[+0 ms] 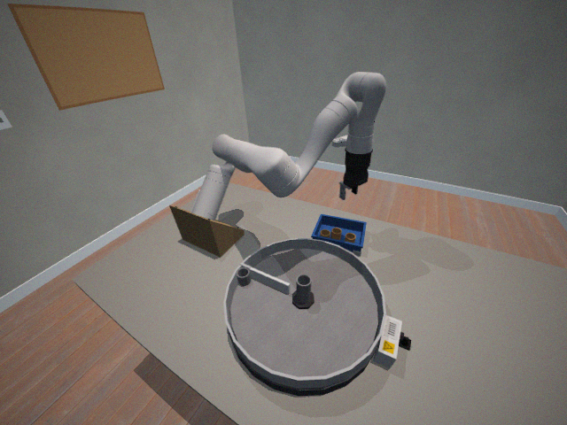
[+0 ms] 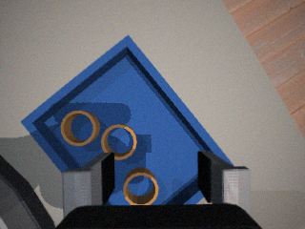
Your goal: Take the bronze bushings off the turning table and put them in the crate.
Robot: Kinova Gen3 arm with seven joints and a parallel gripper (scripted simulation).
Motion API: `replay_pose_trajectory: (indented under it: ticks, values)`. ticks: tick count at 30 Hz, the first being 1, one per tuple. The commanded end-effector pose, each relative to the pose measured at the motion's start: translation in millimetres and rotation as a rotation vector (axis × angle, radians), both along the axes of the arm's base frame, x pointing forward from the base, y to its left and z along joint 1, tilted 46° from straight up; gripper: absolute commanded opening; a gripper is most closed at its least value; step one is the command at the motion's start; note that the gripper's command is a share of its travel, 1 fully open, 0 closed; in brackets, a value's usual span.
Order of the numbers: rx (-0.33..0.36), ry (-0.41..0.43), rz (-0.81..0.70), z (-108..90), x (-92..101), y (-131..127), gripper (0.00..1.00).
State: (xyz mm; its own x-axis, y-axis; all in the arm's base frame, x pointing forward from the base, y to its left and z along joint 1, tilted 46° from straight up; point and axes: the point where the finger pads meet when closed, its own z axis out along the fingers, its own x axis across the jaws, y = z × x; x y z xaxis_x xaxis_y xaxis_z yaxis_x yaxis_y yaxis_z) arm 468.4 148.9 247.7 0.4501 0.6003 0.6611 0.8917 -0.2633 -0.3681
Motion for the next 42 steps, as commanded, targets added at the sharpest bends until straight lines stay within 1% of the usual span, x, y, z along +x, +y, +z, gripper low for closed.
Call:
replay_pose_trajectory:
  ticks: [1,5,17,18,22,34,35,42]
  values:
    - [-0.002,-0.027,0.024,-0.8,-0.6,-2.1,1.00]
    - [-0.010,-0.128,0.124,-6.9,-4.2,-8.0,1.00]
    - [-0.010,-0.128,0.124,-6.9,-4.2,-8.0,1.00]
    - [-0.001,-0.027,0.025,-0.2,-1.3,-1.7,1.00]
    - [-0.009,-0.129,0.125,-5.8,-6.3,-7.0,1.00]
    - [-0.009,-0.129,0.125,-5.8,-6.3,-7.0,1.00]
    - [0.003,-0.006,0.004,1.9,-1.5,0.2,1.00]
    - [0.003,-0.006,0.004,1.9,-1.5,0.2,1.00]
